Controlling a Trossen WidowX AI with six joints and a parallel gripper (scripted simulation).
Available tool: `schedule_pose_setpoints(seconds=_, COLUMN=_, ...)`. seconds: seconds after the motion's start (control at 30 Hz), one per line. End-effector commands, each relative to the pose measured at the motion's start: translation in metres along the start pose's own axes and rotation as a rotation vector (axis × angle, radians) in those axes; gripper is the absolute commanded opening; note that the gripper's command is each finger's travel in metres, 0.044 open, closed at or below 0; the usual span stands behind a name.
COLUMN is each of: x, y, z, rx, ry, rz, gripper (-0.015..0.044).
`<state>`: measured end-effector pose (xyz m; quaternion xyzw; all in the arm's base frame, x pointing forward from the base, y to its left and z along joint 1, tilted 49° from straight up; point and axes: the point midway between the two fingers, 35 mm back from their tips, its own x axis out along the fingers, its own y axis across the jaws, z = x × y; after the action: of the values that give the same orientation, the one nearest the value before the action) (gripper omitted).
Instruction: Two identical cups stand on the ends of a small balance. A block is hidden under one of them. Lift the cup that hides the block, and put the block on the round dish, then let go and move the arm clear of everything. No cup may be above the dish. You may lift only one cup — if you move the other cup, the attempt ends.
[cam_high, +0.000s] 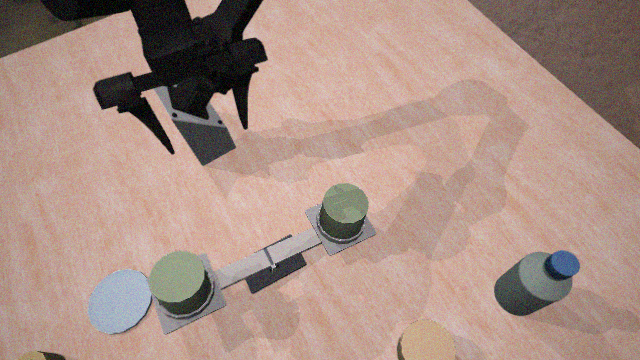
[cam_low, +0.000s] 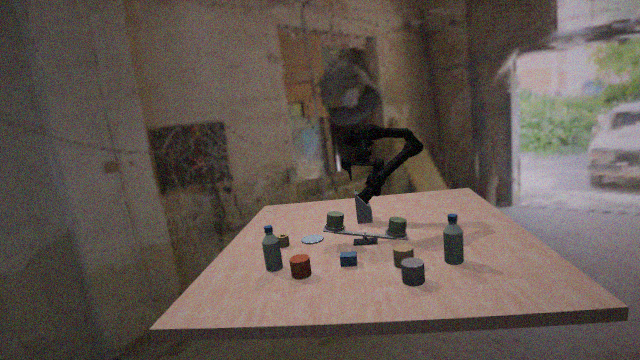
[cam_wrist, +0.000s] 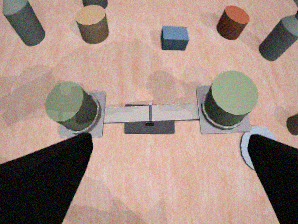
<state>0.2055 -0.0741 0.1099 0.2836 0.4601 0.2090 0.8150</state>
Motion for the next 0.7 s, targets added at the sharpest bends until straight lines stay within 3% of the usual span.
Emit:
schedule_pose_setpoints(seconds=0.0, x=0.008, y=-0.007, z=-0.014, rx=0.054, ry=-0.085, rz=0.108, gripper=0.0440)
schedule_pose_setpoints(seconds=0.3, x=0.010, y=-0.007, z=-0.014, rx=0.036, ry=-0.080, rz=0.114, gripper=0.0440)
schedule_pose_setpoints(seconds=0.67, x=0.034, y=0.014, z=0.006, rx=-0.292, ry=0.067, rz=0.178, gripper=0.0440)
